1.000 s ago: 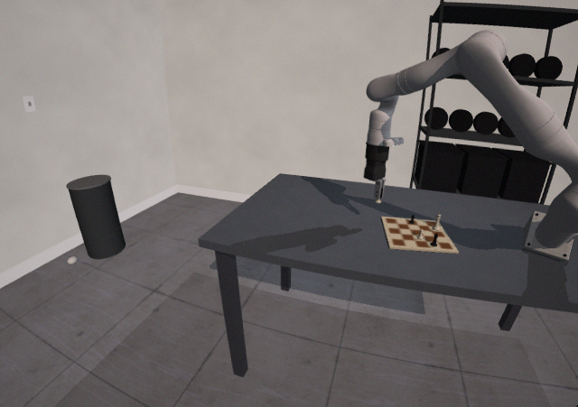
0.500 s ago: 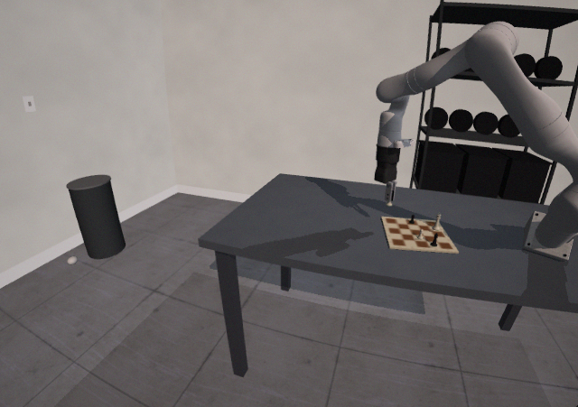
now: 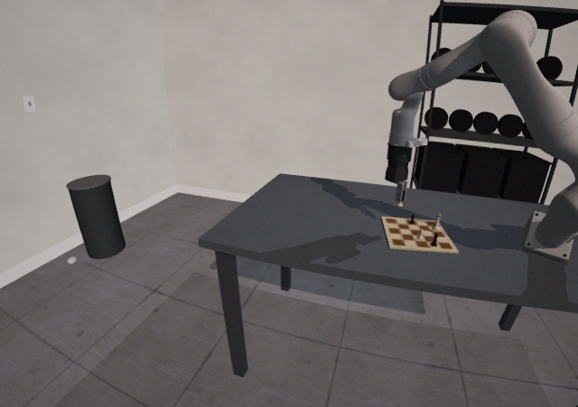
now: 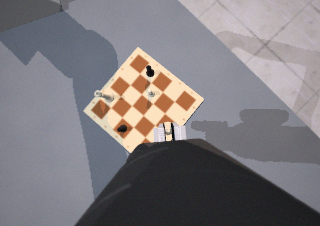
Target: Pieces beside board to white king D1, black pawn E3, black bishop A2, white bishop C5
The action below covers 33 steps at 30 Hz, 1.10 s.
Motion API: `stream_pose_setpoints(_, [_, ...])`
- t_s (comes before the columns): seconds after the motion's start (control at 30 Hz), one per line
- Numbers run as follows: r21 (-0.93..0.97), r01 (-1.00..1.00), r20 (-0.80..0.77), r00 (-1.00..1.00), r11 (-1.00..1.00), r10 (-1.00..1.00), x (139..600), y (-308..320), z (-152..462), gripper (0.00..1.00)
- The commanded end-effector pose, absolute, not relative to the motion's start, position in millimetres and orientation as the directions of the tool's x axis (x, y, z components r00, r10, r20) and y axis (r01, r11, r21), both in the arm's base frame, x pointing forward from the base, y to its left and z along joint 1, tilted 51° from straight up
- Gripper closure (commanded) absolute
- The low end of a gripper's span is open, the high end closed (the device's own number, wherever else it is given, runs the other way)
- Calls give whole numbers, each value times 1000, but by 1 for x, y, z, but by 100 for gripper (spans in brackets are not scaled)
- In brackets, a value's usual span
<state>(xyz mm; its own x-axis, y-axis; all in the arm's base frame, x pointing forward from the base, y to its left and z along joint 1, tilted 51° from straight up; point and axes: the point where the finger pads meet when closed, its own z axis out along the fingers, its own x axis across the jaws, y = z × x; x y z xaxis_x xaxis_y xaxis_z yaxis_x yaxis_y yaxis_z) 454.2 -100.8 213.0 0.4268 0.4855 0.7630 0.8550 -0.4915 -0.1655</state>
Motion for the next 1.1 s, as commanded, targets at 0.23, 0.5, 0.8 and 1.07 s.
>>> stream_pose_setpoints(0.23, [-152,855,767,418,-496,486,457,-100,214,100])
stream_pose_setpoints(0.5, [-151,854,767,419,-497,487,464,-83,199,100])
stream_pose_setpoints(0.8, [-151,854,766,419,-497,487,474,-59,177,100])
stream_pose_setpoints(1.07, [-151,854,766,419,-498,487,483,-38,158,100])
